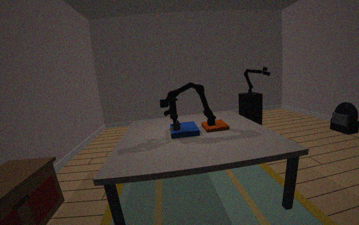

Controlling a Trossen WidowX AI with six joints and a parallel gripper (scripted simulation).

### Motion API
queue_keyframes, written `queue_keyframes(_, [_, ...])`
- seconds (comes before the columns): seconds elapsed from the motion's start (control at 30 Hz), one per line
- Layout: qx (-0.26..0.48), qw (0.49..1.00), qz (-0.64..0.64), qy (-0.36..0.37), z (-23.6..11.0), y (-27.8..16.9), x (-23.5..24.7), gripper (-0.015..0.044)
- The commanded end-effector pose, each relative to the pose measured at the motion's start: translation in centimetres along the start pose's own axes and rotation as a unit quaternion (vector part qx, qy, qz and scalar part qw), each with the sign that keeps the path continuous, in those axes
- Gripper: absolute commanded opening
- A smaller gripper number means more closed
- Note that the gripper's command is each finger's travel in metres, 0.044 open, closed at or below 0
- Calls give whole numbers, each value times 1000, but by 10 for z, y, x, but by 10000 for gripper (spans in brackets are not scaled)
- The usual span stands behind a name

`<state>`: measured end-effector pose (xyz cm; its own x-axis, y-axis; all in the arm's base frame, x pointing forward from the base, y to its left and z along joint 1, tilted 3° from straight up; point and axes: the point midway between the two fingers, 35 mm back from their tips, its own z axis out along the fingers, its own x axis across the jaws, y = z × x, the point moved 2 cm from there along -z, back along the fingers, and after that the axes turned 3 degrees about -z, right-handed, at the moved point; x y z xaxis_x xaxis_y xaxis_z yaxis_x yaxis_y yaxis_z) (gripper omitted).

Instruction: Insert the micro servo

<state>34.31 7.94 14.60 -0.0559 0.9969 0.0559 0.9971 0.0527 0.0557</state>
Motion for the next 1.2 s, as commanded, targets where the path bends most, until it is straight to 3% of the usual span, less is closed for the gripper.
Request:
queue_keyframes(0.0, [-1,1000,-2,0,2,0,0,0])
queue_keyframes(1.17, [-1,1000,-2,0,34,0,0,0])
